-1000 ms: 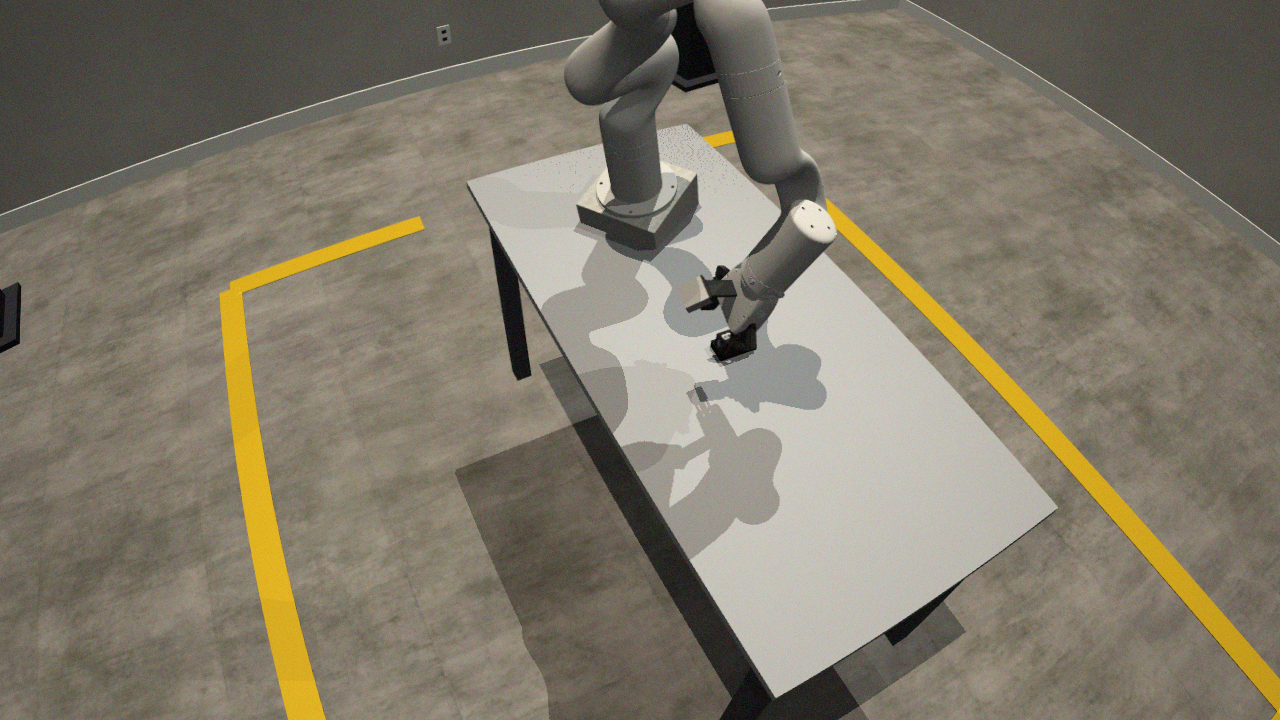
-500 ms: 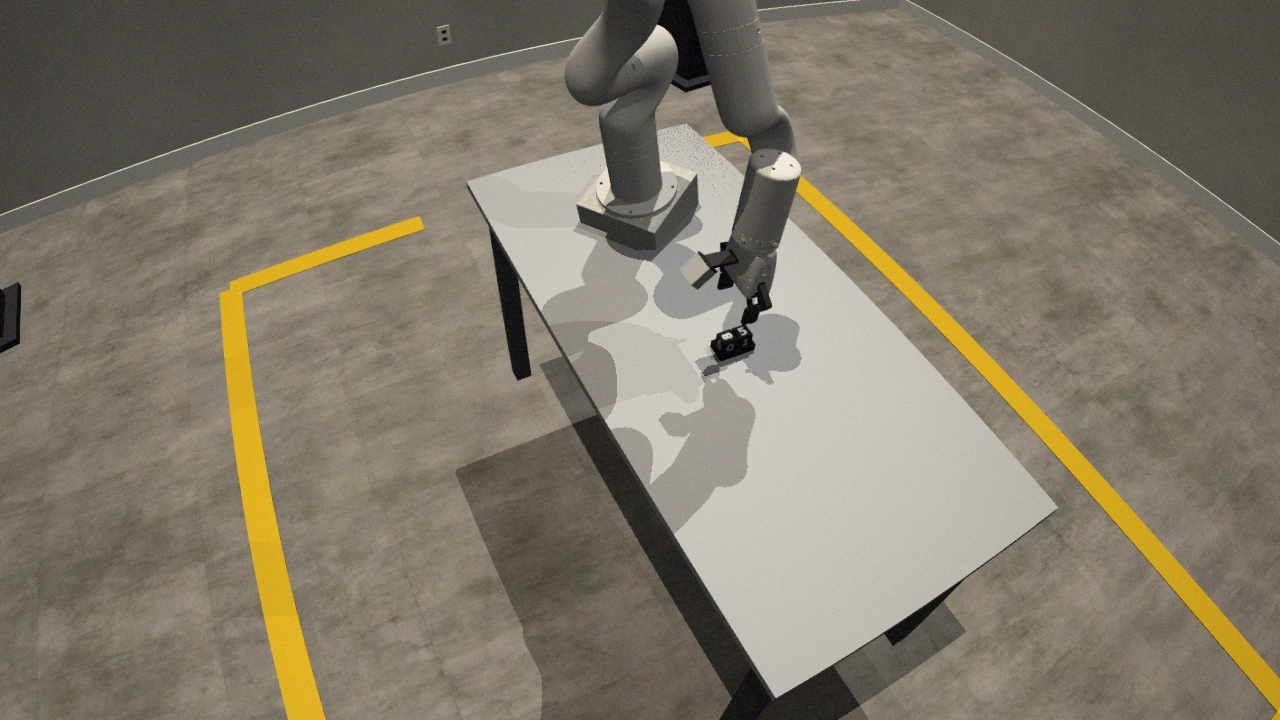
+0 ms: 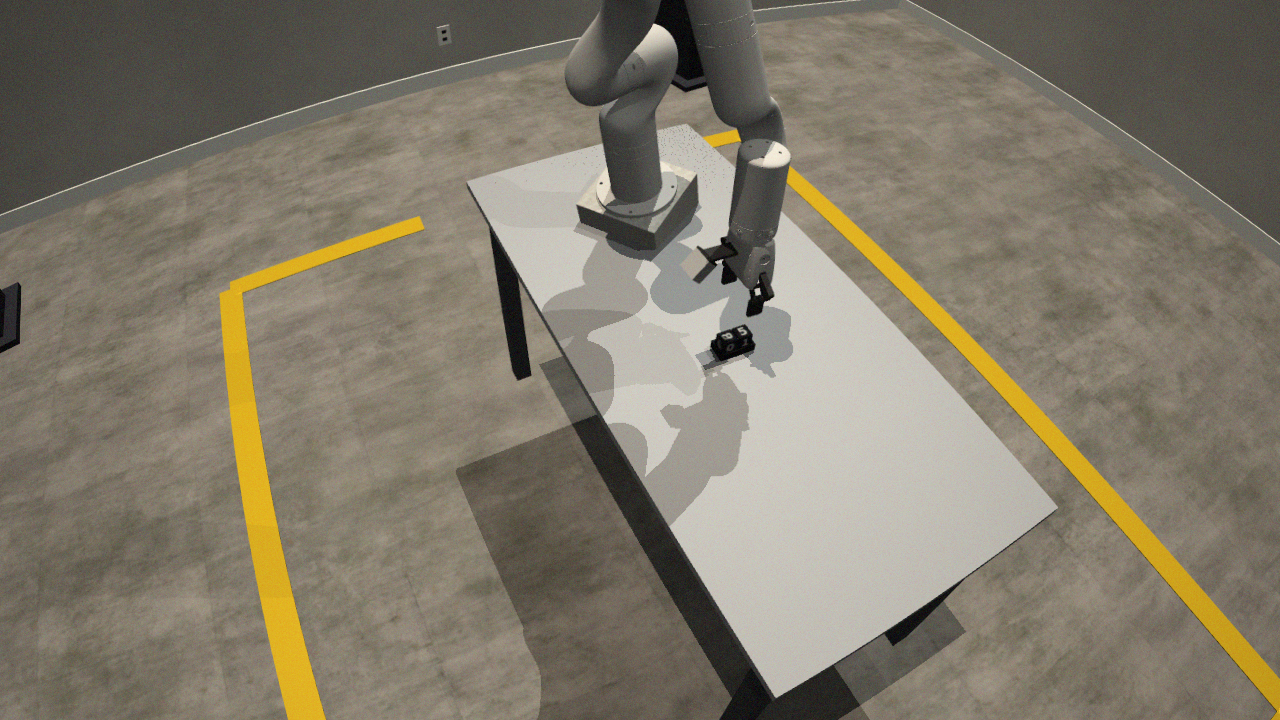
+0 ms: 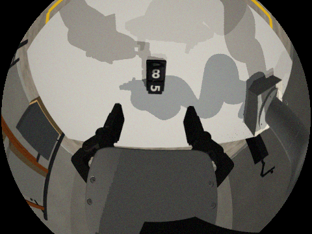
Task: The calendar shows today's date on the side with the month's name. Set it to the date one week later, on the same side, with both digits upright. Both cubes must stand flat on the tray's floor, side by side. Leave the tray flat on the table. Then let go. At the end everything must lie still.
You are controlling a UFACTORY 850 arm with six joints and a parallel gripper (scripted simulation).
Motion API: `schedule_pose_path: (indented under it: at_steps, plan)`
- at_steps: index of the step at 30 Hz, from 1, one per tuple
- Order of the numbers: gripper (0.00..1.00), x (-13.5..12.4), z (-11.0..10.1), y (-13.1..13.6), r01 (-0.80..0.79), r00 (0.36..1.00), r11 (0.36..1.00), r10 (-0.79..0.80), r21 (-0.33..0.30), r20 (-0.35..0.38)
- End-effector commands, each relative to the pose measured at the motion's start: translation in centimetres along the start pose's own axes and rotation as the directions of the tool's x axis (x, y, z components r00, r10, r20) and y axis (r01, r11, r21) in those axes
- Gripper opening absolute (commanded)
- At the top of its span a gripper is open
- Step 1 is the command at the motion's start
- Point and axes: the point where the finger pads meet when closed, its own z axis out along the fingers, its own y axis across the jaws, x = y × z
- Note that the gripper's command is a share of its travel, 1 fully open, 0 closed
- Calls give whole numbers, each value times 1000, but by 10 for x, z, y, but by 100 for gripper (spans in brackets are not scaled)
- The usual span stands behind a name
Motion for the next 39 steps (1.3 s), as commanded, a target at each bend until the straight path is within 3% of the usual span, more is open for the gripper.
schedule_pose_path:
  at_steps: [1, 9, 18, 23, 31, 34, 35, 39]
  plan:
    - [100, 0, -1, -1, 0, 1000, 1000, 0, 3, 0]
    - [100, 1, 0, 0, 21, 1000, 1000, -21, 3, -1]
    - [100, 10, 3, 11, 255, 967, 967, -255, 4, -14]
    - [100, 16, 4, 18, 396, 918, 918, -396, 2, -21]
    - [100, 25, 8, 31, 623, 782, 782, -623, -6, -29]
    - [100, 26, 8, 31, 637, 770, 771, -637, -7, -30]
    - [100, 29, 9, 36, 708, 706, 706, -708, -10, -31]
    - [100, 32, 10, 41, 773, 633, 634, -773, -14, -32]
